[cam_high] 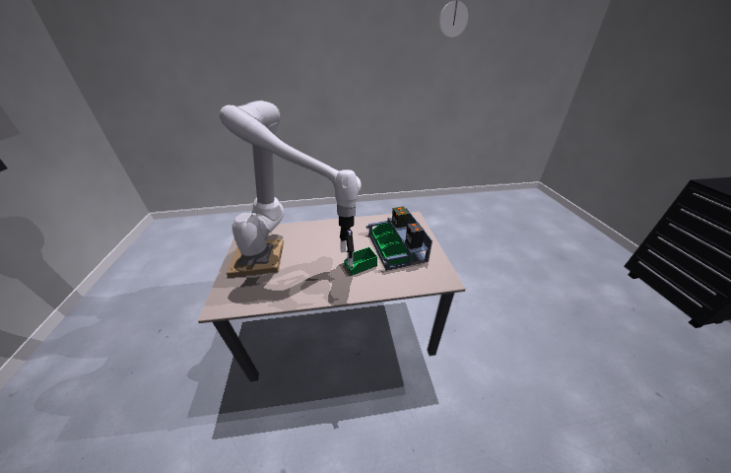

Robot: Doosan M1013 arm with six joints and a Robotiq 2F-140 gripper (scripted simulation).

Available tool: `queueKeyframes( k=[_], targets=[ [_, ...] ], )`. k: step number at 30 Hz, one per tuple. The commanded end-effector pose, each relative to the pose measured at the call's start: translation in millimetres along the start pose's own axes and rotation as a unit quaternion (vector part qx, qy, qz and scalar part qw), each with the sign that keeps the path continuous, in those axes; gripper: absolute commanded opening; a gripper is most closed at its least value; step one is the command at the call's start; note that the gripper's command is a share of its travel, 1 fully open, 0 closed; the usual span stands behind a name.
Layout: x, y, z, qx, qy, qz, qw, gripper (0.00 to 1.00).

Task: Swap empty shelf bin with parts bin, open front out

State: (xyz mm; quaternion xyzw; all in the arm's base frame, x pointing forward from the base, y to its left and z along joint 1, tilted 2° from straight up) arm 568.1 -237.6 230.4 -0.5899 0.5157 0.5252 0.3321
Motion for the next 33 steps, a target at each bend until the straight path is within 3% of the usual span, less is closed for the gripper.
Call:
queueKeyframes(
  k=[1, 22, 33],
  targets=[
    [-0.1, 0.0, 0.0, 0.000, 0.000, 0.000, 1.000, 1.00],
    [-0.3, -3.1, 1.7, 0.000, -0.003, -0.004, 1.000, 1.00],
    [-7.2, -55.2, 29.6, 0.004, -0.052, -0.070, 0.996, 1.00]
  ],
)
Point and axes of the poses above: the point where the finger pads meet when closed, its own x axis out along the fingers, its own z axis across the jaws, y = z × x, the point moved 9 cm from there along -x, back along the fingers, and after that the axes turned 3 degrees about -x, right-handed, at the moved point
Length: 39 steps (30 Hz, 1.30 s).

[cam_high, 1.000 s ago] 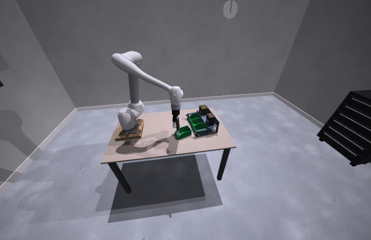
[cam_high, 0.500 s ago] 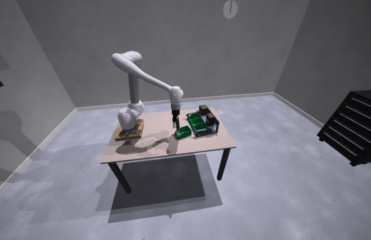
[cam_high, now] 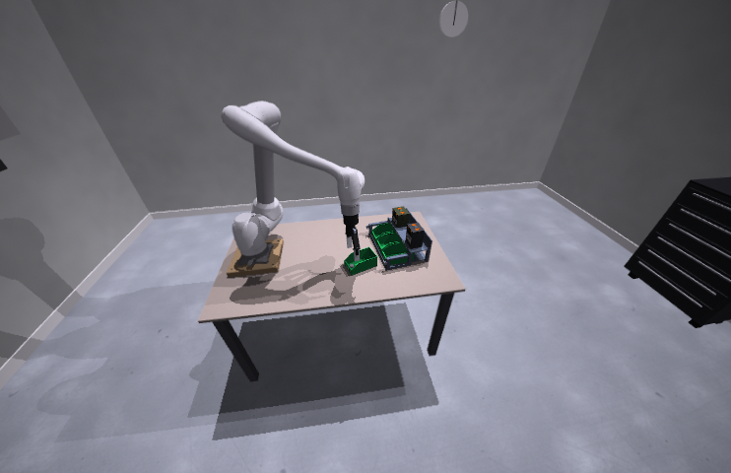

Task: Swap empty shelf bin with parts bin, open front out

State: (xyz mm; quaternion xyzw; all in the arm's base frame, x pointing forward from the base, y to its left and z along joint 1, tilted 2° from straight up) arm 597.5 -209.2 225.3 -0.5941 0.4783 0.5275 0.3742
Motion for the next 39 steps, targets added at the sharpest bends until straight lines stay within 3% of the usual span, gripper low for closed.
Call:
queueKeyframes(
  k=[1, 12, 24, 39],
  targets=[
    [0.1, -19.4, 10.2, 0.001, -0.019, -0.025, 1.000, 1.00],
    [-13.5, -106.2, 52.1, 0.017, -0.088, -0.135, 0.987, 1.00],
    [-33.0, -170.8, 78.2, 0.038, -0.132, -0.216, 0.967, 1.00],
    [-38.3, -185.3, 83.4, 0.044, -0.141, -0.235, 0.961, 1.00]
  ],
)
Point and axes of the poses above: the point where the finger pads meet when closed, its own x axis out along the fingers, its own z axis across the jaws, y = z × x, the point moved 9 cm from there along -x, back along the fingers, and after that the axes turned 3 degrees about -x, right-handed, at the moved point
